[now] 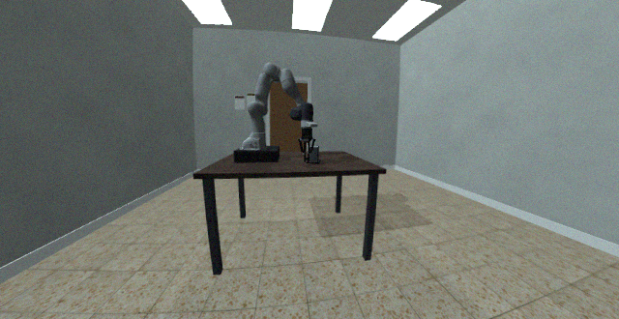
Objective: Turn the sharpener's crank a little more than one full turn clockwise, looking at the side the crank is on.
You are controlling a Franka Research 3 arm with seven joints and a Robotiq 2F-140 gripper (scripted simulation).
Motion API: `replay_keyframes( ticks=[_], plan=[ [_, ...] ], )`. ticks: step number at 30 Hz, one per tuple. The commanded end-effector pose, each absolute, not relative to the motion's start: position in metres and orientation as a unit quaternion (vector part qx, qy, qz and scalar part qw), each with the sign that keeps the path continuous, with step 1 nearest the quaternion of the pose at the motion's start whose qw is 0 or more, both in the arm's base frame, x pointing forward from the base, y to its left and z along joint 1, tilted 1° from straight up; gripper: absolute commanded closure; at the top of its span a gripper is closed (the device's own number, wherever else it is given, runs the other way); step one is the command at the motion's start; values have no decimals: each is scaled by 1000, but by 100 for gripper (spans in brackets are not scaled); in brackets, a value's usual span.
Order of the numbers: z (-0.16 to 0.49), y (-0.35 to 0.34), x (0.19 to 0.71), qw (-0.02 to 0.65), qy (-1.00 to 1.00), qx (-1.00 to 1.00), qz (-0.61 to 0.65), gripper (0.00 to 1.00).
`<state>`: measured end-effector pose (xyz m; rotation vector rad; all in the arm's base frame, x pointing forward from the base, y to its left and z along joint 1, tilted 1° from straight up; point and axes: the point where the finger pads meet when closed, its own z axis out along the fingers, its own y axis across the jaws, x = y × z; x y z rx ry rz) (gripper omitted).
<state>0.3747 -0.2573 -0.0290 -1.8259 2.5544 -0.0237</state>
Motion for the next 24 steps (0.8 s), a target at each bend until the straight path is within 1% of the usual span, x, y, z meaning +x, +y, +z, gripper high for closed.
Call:
replay_keyframes(
  ticks=[1,24],
  plan=[
    [-25,-256,371,0,814,-581,-6,90],
    [-2,-252,362,0,814,-581,-6,90]
  ],
)
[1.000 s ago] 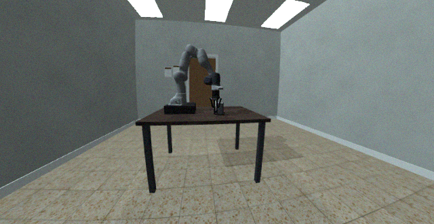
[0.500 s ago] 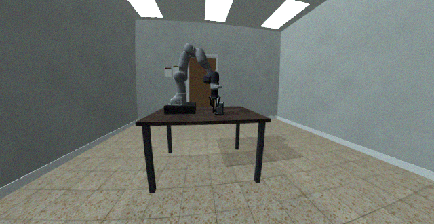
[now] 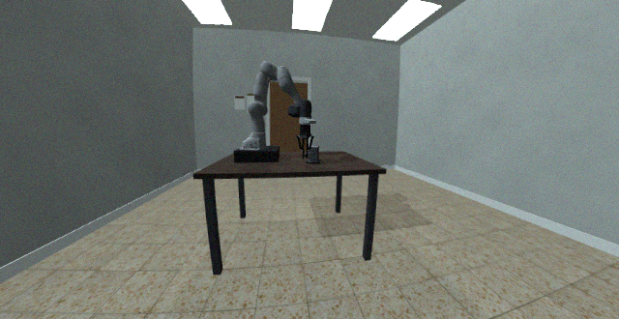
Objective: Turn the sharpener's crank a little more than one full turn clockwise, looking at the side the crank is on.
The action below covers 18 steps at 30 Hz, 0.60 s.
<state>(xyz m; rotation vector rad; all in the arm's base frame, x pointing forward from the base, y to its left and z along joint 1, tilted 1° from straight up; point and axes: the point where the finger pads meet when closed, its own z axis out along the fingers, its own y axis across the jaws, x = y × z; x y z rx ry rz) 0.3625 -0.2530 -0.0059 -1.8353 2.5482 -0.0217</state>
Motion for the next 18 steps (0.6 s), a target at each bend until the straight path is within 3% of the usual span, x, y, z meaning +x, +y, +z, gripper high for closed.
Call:
replay_keyframes(
  ticks=[1,18],
  plan=[
    [-1,-252,361,0,814,-581,-6,90],
    [19,-252,363,0,814,-581,-6,90]
  ],
)
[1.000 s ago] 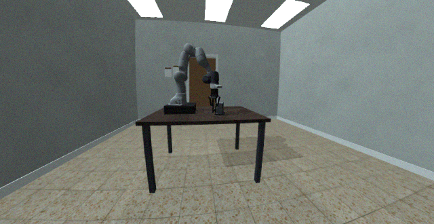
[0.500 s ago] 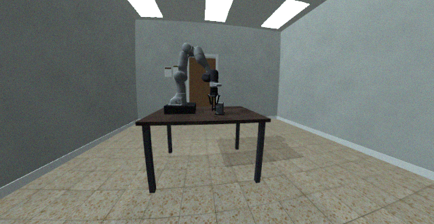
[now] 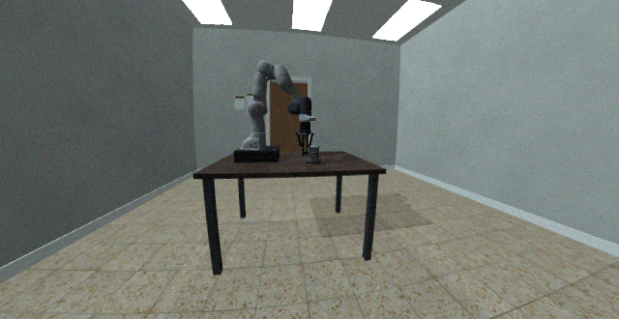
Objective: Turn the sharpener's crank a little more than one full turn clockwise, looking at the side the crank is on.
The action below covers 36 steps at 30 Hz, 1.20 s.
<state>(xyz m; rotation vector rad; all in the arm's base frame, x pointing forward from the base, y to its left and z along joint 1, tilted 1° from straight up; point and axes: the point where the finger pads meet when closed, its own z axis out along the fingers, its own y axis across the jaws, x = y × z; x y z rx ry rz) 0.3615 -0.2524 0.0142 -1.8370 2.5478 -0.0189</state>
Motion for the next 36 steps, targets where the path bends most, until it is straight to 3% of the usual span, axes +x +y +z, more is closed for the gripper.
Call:
replay_keyframes(
  ticks=[1,36],
  plan=[
    [20,-253,363,0,814,-581,-6,90],
    [51,-261,387,0,814,-581,-6,90]
  ],
)
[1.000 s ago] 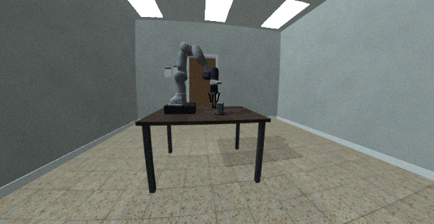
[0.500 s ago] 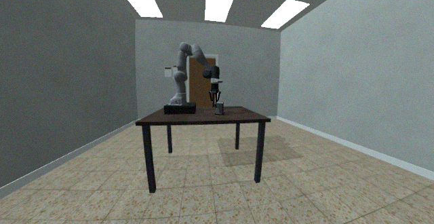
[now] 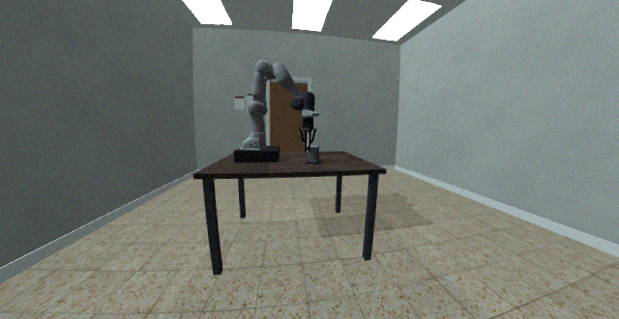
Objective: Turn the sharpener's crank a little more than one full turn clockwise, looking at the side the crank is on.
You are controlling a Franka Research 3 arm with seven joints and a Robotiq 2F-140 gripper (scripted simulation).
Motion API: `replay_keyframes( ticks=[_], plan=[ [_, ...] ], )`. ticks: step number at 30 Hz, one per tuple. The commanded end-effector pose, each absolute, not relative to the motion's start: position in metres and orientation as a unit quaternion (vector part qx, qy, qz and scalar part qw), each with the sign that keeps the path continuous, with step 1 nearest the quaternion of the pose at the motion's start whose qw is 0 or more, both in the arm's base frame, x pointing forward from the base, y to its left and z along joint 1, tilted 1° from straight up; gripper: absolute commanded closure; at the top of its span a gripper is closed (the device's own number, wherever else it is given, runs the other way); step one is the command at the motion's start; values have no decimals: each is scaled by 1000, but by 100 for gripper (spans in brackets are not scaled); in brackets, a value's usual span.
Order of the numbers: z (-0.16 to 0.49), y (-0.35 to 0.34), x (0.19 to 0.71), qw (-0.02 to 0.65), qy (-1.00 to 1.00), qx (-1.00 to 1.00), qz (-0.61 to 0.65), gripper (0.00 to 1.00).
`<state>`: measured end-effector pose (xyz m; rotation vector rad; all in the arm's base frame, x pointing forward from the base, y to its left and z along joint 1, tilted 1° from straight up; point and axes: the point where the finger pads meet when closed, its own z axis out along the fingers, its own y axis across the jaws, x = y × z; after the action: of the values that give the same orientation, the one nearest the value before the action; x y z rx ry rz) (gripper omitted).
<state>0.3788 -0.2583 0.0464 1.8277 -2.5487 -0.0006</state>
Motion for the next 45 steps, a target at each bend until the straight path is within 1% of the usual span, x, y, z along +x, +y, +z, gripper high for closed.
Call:
replay_keyframes(
  ticks=[1,45],
  plan=[
    [52,-261,388,0,-814,581,6,90],
    [51,-277,434,0,-814,581,6,90]
  ],
)
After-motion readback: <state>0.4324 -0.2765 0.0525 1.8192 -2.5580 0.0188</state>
